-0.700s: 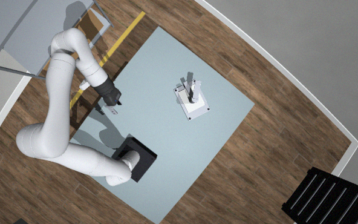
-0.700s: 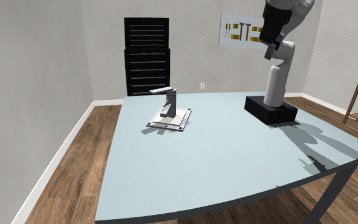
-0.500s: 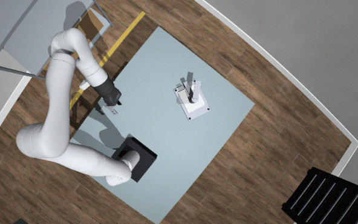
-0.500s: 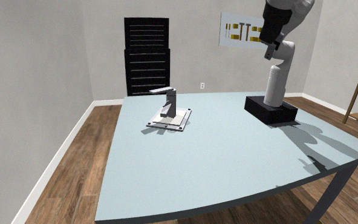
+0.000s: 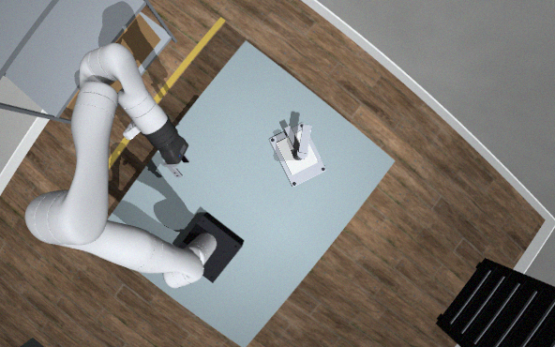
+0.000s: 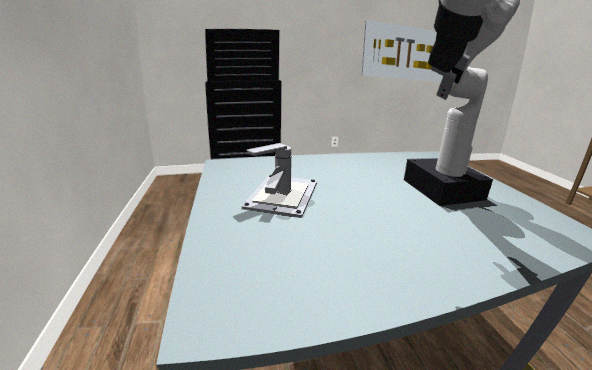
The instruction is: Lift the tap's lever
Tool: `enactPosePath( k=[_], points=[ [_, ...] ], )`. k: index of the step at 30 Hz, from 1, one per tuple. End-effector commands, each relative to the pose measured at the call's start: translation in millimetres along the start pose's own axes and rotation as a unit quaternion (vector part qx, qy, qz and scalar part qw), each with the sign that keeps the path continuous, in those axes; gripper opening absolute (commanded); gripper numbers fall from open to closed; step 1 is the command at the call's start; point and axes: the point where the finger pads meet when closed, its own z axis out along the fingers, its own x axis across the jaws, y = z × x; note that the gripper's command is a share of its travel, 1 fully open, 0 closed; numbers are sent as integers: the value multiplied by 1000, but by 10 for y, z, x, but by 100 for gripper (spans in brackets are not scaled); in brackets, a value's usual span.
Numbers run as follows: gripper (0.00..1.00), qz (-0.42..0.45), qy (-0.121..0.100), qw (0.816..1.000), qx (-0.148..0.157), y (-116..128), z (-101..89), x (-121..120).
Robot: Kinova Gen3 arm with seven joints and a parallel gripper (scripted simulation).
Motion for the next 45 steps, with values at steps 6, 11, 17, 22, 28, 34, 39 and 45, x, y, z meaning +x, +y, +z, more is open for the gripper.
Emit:
enactPosePath(
  k=[6,11,17,22,28,34,39,45],
  points=[
    [100,83,16,994,62,164,57,423],
    [100,156,27,981,111,359,111,781],
    [100,234,39,958,160,624,175,1147],
    [100,306,48,930,201,925,248,1467],
    [100,386,57,888,243,1330,353,1801],
    [100,455,64,845,275,1736,470,2056],
    [100,513,70,801,301,2131,595,2248],
    [100,578,76,744,326,2627,771,2424]
  ],
)
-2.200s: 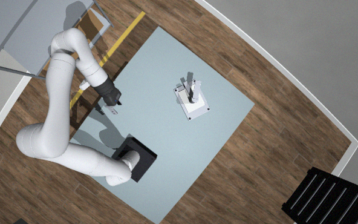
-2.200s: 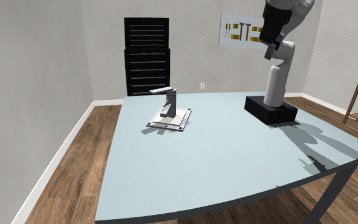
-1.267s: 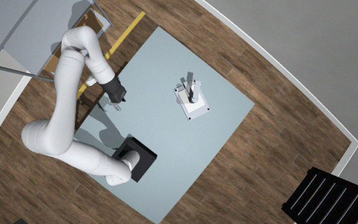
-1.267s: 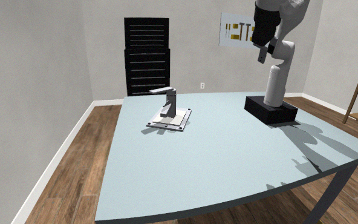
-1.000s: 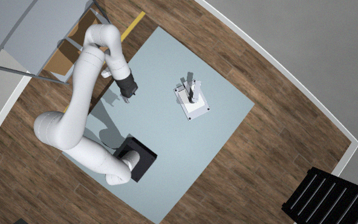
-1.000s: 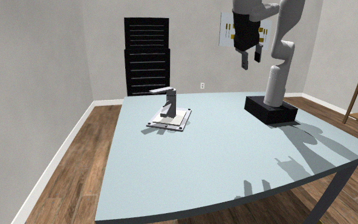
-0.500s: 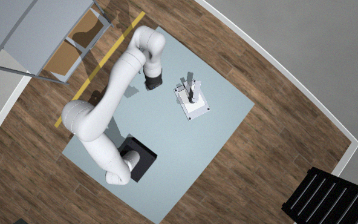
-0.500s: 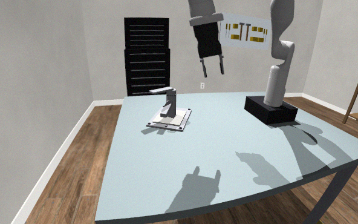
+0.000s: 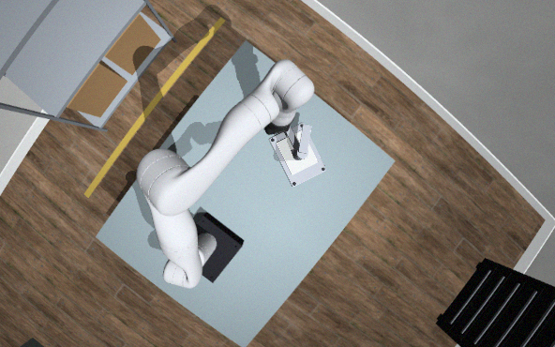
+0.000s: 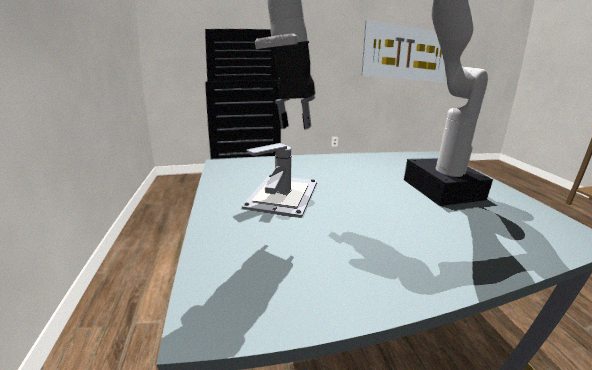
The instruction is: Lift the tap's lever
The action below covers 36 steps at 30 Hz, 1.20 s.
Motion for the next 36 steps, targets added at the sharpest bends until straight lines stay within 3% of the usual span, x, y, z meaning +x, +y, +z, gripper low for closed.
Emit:
enactPosePath(
  k=[1,2,4,11,19,20,36],
  points=[
    [100,47,9,999,23,21,7,328],
    [100,47,9,999,23,21,7,328],
    [100,95,18,994,43,94,12,657],
    [100,174,35,981,76,277,11,1217],
    [100,185,37,979,81,307,10,1294],
    [0,185,37,979,81,307,10,1294],
    [0,185,37,979,81,307,10,1294]
  ],
)
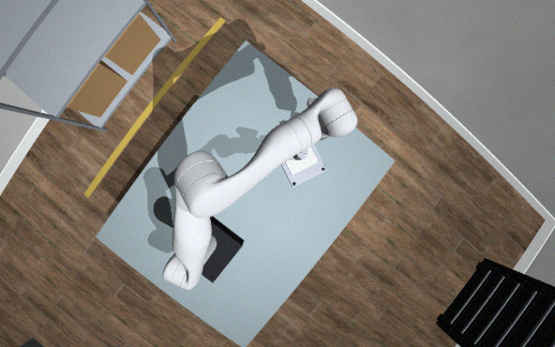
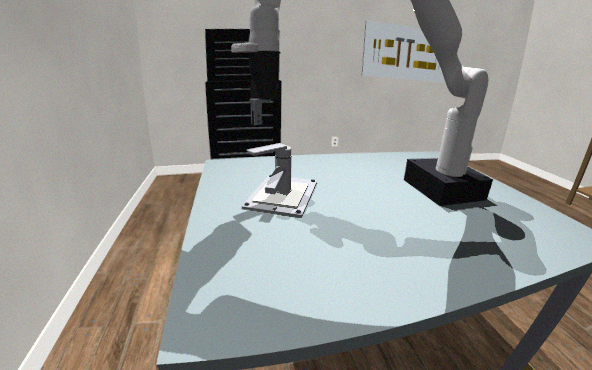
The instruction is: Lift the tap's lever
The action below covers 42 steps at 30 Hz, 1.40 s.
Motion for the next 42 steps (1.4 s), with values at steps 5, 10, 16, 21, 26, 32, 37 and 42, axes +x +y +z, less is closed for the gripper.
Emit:
enactPosePath(
  k=[5,10,16,21,26,32,37,42],
  points=[
    [0,0,1,1000,1,-3,-13,3],
    [0,0,1,1000,1,-3,-13,3],
    [0,0,1,1000,1,-3,-13,3],
    [0,0,1,1000,1,-3,-13,3],
    [0,0,1,1000,1,-3,-13,3],
    [100,0,1,1000,1,-3,-13,3],
    [100,0,1,1000,1,-3,-13,3],
    [100,0,1,1000,1,-3,-13,3]
  ],
)
